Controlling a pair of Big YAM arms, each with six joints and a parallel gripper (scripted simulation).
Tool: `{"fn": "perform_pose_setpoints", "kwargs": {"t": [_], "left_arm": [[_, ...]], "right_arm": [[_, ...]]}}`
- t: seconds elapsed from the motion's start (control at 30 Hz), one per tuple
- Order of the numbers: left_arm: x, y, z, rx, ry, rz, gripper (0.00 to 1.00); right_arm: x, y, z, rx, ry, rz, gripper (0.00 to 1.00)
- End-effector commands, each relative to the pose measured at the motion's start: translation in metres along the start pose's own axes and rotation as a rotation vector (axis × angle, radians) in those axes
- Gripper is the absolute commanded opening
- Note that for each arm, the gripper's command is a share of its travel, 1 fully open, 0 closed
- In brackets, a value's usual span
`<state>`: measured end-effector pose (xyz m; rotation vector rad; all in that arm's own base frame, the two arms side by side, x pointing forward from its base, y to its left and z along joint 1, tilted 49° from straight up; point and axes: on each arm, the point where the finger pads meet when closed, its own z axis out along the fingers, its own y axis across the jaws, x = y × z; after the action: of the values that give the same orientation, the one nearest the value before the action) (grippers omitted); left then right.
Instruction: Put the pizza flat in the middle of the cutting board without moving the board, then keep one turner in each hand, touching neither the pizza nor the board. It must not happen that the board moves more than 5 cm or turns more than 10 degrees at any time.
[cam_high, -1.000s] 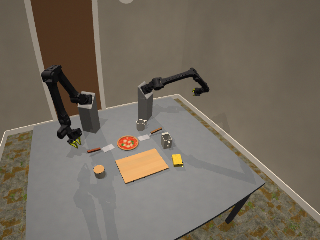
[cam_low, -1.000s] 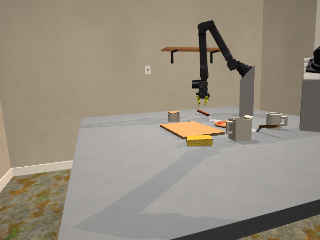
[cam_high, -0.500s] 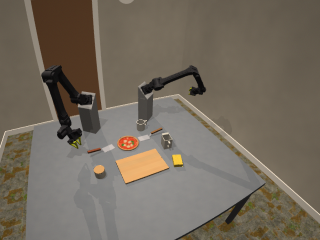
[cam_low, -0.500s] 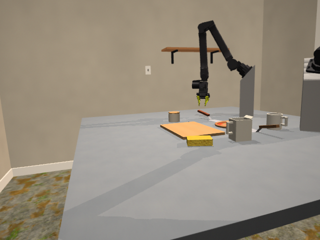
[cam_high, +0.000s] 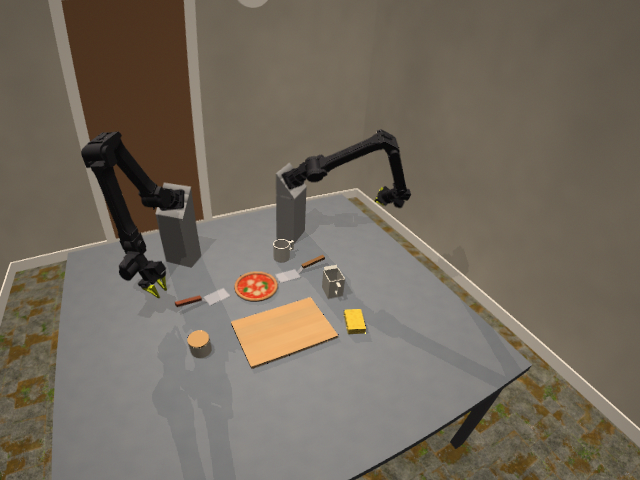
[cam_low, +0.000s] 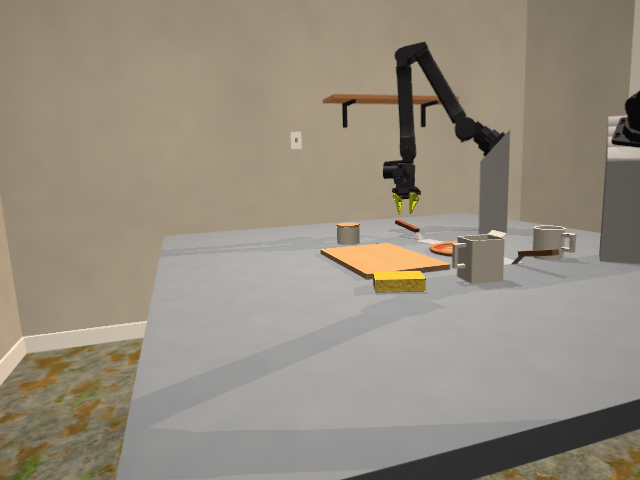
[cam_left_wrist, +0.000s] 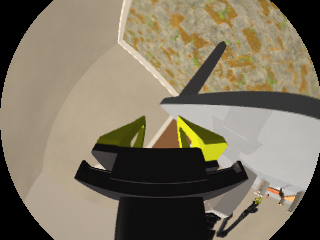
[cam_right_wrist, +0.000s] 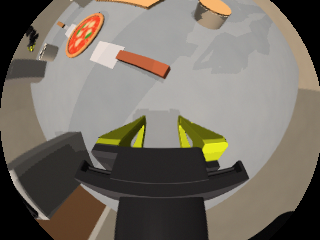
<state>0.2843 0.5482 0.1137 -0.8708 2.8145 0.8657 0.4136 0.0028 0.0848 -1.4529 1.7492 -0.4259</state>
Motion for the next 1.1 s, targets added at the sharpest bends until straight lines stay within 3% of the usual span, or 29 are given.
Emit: {"fn": "perform_pose_setpoints", "kwargs": {"t": [0.0, 0.1, 0.47, 0.57, 0.67, 1.07], "left_arm": [[0.003, -0.003, 0.004, -0.01, 0.0, 0.06, 0.48], [0.0, -0.023, -0.021, -0.028, -0.039, 0.144, 0.48], [0.019, -0.098, -0.05, -0.073, -0.087, 0.451, 0.48], [0.027, -0.102, -0.039, -0.068, -0.064, 0.469, 0.48], [0.031, -0.124, -0.06, -0.09, -0.102, 0.562, 0.48], [0.074, -0.189, -0.087, -0.161, -0.152, 0.882, 0.48]], "right_arm": [[0.0, 0.002, 0.003, -0.004, 0.005, 0.063, 0.48], [-0.004, 0.006, 0.007, -0.026, 0.012, 0.108, 0.48], [-0.011, 0.013, 0.014, -0.037, 0.051, 0.277, 0.48], [-0.009, 0.011, 0.013, -0.024, 0.056, 0.291, 0.48], [-0.014, 0.014, 0.016, -0.036, 0.064, 0.335, 0.48], [-0.022, 0.021, 0.023, -0.033, 0.109, 0.516, 0.48]]}}
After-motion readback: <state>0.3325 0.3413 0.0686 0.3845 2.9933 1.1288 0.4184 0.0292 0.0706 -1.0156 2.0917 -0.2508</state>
